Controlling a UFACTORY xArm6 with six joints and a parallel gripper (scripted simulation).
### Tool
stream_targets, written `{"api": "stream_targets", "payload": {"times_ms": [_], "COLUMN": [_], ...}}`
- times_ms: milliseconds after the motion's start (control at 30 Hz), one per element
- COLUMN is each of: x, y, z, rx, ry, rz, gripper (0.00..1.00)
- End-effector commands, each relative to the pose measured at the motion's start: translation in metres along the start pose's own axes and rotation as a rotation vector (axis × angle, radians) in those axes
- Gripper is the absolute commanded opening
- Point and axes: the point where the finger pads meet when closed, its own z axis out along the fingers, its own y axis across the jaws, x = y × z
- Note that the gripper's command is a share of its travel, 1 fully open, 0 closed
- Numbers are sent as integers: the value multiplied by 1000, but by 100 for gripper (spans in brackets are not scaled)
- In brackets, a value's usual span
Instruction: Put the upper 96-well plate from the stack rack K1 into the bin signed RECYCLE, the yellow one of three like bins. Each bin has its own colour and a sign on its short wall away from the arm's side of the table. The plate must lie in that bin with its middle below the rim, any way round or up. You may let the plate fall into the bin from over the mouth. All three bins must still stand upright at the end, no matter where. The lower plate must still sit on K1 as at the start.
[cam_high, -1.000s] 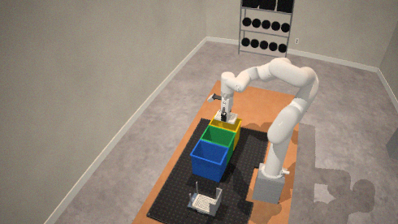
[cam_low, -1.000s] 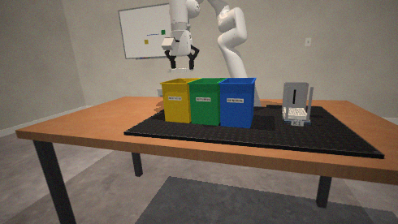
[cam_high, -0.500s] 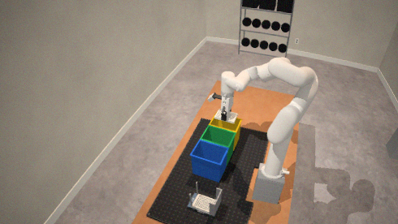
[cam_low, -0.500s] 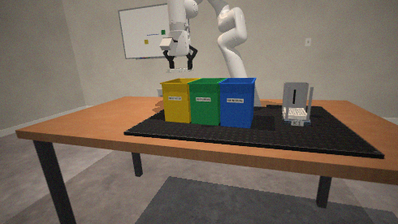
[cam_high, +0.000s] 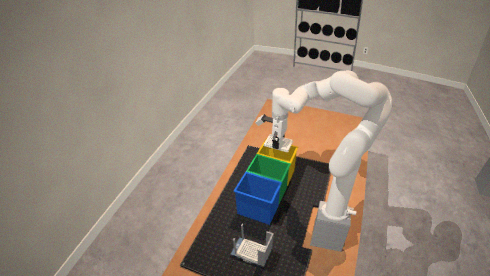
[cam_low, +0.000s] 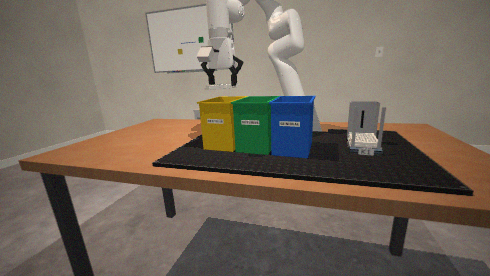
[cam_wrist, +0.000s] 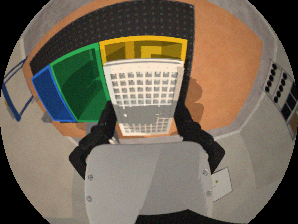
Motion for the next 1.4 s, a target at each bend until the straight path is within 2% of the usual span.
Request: {"api": "stream_targets", "payload": {"times_ms": [0, 333, 600, 1367], "x": [1, 1, 1, 1], "y": [0, 0, 0, 0], "z": [-1, 4, 17, 18], "rx": [-1, -1, -1, -1], "ry": [4, 4, 4, 4], "rz": [1, 1, 1, 1], "gripper": [0, 0, 0, 0]}}
